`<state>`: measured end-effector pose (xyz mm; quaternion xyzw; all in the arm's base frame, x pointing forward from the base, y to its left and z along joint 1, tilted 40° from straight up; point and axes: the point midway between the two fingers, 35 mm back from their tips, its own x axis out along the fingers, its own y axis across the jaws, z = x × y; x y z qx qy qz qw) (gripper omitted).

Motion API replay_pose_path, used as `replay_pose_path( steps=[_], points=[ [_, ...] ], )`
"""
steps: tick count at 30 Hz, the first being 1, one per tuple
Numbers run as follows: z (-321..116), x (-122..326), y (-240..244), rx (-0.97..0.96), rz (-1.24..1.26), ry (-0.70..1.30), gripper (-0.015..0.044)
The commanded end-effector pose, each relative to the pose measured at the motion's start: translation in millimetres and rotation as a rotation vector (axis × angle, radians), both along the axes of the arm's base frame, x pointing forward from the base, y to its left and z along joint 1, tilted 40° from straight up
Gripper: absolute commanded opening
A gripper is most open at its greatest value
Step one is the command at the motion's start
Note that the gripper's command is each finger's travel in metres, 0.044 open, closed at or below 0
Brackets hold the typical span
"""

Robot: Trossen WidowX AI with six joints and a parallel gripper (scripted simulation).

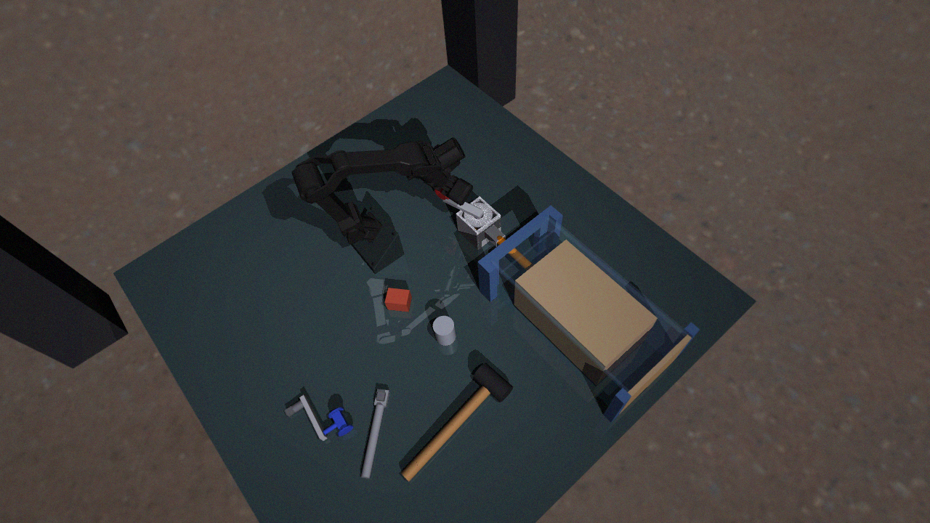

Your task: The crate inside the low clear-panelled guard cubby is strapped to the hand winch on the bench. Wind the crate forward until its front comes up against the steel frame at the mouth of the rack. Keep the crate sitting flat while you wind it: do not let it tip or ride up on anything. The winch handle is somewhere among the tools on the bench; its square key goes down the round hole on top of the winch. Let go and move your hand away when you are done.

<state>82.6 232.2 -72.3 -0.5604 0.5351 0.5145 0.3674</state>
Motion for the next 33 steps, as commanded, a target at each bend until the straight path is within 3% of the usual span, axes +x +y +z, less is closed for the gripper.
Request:
replay_pose_path(
  steps=[1,33],
  points=[
    [5.0,5.3,-12.5,-0.026,0.001,-0.015,0.0],
    [24.9,32.0,-37.9,-0.029,0.001,-0.017,0.0]
  ],
)
